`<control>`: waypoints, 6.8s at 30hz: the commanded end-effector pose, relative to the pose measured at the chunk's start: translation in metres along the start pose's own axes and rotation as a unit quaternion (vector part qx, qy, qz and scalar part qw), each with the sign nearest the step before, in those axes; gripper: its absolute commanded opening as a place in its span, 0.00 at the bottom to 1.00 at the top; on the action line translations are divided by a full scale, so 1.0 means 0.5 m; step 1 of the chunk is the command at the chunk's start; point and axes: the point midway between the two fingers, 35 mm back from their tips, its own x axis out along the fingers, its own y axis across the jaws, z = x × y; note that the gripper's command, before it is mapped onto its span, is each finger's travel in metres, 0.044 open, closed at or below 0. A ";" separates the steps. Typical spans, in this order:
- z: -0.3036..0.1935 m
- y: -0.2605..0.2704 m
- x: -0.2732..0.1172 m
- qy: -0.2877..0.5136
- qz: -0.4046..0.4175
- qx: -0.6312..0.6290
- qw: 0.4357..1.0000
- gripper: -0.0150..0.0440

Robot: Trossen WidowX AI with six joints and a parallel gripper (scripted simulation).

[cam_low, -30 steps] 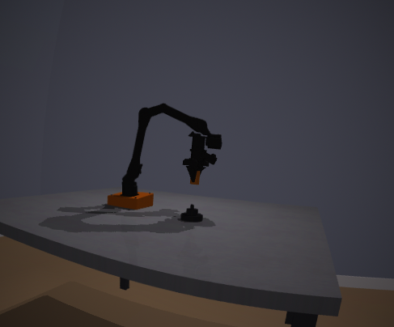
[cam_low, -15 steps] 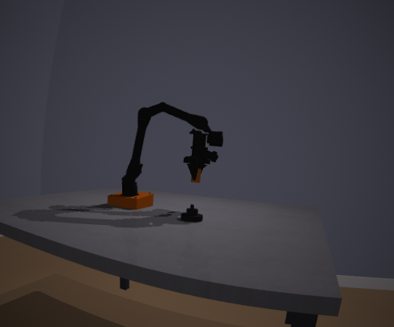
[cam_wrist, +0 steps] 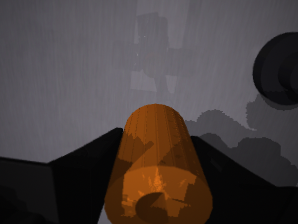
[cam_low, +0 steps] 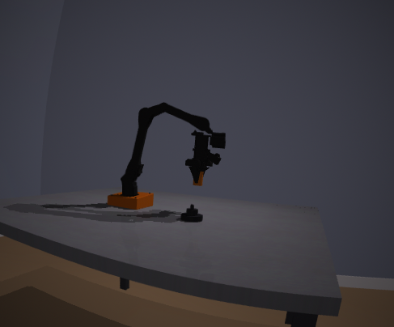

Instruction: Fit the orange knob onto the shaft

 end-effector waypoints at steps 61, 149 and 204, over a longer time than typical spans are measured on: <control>0.084 -0.319 0.106 -0.008 -0.008 0.000 1.000 0.25; 0.094 -0.323 0.105 -0.007 -0.010 -0.206 0.978 0.25; 0.085 -0.320 0.118 -0.005 -0.010 -0.307 0.951 0.25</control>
